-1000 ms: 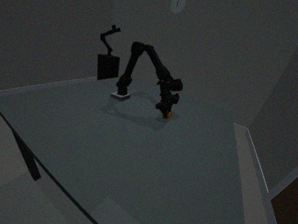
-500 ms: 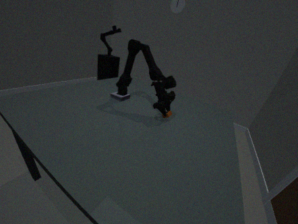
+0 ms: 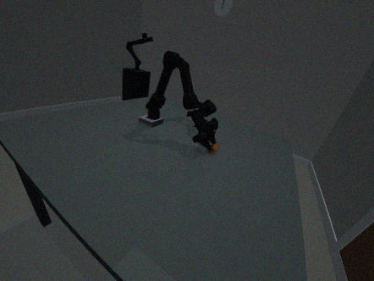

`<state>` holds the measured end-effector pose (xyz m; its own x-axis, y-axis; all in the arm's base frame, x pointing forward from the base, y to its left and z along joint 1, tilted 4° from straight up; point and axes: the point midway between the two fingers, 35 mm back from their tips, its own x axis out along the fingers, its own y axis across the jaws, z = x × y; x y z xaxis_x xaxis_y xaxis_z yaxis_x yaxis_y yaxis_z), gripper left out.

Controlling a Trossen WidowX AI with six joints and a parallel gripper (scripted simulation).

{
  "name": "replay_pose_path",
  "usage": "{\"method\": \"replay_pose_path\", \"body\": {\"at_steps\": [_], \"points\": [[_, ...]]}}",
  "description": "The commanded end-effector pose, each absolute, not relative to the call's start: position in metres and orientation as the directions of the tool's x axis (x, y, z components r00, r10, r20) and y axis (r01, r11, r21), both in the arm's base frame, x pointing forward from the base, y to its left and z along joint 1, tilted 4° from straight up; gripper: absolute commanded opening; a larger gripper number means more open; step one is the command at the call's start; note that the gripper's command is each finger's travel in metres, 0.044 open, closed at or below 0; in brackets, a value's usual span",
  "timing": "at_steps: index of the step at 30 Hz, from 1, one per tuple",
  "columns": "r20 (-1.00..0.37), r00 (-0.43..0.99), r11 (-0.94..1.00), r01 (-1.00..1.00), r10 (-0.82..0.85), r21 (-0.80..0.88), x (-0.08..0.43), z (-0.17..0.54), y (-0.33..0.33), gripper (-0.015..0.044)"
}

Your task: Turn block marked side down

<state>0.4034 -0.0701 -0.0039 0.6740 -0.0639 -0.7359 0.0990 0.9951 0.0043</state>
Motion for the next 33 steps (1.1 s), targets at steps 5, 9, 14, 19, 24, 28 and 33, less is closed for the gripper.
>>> {"method": "replay_pose_path", "body": {"at_steps": [5,9,14,19,24,28,33], "points": [[-0.664,0.744,0.995,0.103,-0.069,0.012,0.401,-0.018,-0.069,0.0],[-0.618,0.782,0.995,0.103,-0.073,0.012,0.399,-0.02,-0.069,0.0],[-0.558,0.826,0.995,0.102,-0.078,0.012,0.396,-0.021,-0.068,0.0],[-0.494,0.866,0.995,0.1,-0.082,0.011,0.39,-0.019,-0.067,0.0],[-0.43,0.899,0.995,0.099,-0.085,0.01,0.383,-0.015,-0.066,0.0],[-0.41,0.908,0.995,0.099,-0.086,0.01,0.382,-0.012,-0.066,0.0],[-0.399,0.913,0.995,0.098,-0.086,0.01,0.381,-0.011,-0.066,0.0]]}}
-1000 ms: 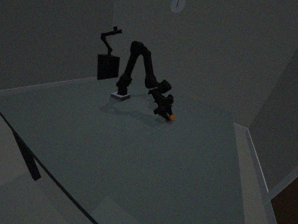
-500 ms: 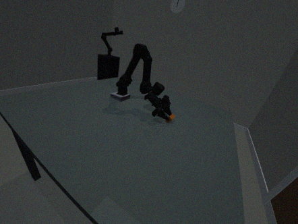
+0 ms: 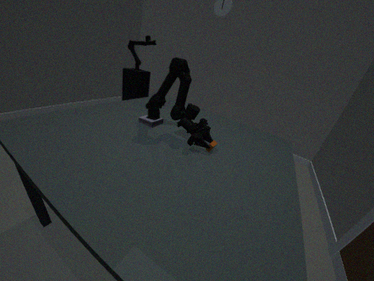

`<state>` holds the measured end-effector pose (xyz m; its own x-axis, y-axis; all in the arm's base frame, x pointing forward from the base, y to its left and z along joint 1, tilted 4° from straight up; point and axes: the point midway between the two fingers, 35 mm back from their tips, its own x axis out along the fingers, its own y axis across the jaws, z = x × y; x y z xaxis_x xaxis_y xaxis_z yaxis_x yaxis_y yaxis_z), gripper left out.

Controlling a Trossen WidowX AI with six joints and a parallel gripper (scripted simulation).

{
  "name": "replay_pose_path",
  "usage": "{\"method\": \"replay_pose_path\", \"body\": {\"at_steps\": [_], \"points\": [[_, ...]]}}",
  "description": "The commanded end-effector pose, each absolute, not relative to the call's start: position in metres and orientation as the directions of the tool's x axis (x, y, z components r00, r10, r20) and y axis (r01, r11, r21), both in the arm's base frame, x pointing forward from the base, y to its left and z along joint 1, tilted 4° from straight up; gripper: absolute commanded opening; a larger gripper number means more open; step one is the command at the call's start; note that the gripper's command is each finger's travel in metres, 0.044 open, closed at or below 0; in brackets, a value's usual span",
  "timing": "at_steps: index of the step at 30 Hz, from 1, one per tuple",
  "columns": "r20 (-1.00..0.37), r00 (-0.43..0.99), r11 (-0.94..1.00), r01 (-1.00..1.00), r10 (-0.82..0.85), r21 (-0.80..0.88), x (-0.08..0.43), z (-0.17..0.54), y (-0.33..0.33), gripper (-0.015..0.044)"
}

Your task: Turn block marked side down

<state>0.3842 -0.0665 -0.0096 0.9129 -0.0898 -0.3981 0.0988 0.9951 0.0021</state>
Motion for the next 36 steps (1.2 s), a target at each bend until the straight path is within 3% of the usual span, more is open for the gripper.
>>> {"method": "replay_pose_path", "body": {"at_steps": [1,10,27,36], "points": [[-0.399,0.913,0.995,0.098,-0.086,0.01,0.3815,-0.0107,-0.0655,0.0],[-0.399,0.913,0.995,0.098,-0.086,0.01,0.3815,-0.0107,-0.0655,0.0],[-0.399,0.913,0.995,0.098,-0.086,0.01,0.3815,-0.0107,-0.0655,0.044],[-0.399,0.913,0.995,0.098,-0.086,0.01,0.3815,-0.0107,-0.0655,0.044]]}}
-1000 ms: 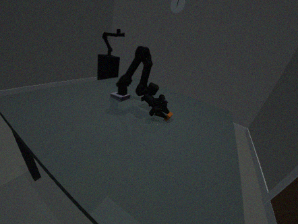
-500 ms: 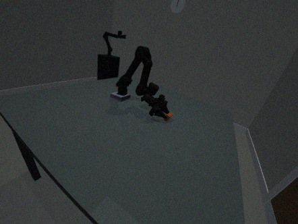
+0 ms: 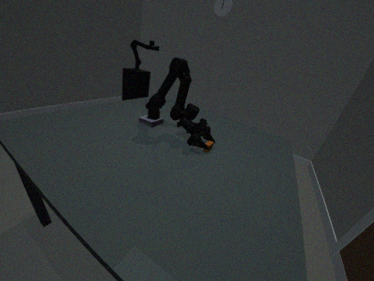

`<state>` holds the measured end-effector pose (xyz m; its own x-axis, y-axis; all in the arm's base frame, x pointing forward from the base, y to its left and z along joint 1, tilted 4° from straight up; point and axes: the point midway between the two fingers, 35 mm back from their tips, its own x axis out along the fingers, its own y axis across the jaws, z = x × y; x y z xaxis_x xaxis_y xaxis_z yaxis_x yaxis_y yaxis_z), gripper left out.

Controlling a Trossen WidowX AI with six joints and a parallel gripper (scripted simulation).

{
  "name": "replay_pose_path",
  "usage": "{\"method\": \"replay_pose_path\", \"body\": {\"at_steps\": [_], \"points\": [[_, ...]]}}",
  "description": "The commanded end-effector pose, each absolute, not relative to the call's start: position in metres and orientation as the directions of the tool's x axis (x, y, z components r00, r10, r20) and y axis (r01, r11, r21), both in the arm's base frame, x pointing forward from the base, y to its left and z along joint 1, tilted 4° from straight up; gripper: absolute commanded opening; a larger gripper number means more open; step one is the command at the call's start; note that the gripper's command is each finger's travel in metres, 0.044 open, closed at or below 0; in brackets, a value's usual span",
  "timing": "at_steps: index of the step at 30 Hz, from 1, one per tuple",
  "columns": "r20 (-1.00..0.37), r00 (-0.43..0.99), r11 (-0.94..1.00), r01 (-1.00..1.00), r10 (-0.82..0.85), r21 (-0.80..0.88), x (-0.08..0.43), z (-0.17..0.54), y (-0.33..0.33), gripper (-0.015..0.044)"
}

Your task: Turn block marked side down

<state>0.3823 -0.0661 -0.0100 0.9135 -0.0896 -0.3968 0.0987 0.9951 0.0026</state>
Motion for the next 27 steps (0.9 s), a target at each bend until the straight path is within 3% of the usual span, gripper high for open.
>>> {"method": "replay_pose_path", "body": {"at_steps": [1,24,27], "points": [[-0.399,0.913,0.995,0.098,-0.086,0.01,0.3815,-0.0107,-0.0655,0.044],[-0.399,0.913,0.995,0.098,-0.086,0.01,0.3815,-0.0107,-0.0655,0.044],[-0.45,0.889,0.995,0.1,-0.085,0.01,0.3883,-0.0119,-0.0672,0.044]]}}
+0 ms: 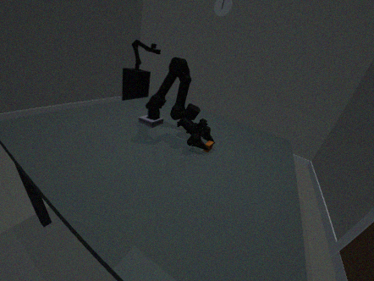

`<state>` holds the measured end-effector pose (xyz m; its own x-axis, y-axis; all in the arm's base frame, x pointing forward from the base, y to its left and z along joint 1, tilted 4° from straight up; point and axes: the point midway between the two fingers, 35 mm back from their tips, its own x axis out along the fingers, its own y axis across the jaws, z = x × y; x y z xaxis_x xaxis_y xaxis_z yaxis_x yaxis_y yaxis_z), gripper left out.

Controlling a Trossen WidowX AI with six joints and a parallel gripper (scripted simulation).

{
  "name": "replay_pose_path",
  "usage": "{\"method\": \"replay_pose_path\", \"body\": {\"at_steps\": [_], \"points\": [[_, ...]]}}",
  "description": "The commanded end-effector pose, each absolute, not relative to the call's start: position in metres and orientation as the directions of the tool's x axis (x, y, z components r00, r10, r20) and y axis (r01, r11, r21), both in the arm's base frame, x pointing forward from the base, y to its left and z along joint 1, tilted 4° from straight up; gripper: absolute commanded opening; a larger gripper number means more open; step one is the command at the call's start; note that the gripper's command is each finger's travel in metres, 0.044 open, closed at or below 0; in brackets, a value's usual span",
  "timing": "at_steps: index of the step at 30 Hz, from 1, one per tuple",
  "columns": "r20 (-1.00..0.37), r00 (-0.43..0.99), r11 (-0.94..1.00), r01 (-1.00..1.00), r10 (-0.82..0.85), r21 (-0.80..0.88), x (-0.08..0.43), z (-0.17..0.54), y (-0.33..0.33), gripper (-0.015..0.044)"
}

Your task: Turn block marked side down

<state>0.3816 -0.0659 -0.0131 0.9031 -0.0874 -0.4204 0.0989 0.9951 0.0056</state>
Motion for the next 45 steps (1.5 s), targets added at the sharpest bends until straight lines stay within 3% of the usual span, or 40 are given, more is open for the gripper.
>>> {"method": "replay_pose_path", "body": {"at_steps": [1,8,14,29,45], "points": [[-0.484,0.871,0.995,0.101,-0.083,0.011,0.392,-0.012,-0.068,0.044],[-0.698,0.713,0.995,0.103,-0.067,0.01,0.399,0.012,-0.07,0.044],[-0.84,0.54,0.995,0.099,-0.046,0.009,0.371,0.057,-0.066,0.044],[-0.864,0.503,0.995,0.098,-0.041,0.01,0.369,0.064,-0.065,0.044],[-0.998,0.066,0.995,0.101,0.004,0.011,0.405,0.085,-0.071,0.044]]}}
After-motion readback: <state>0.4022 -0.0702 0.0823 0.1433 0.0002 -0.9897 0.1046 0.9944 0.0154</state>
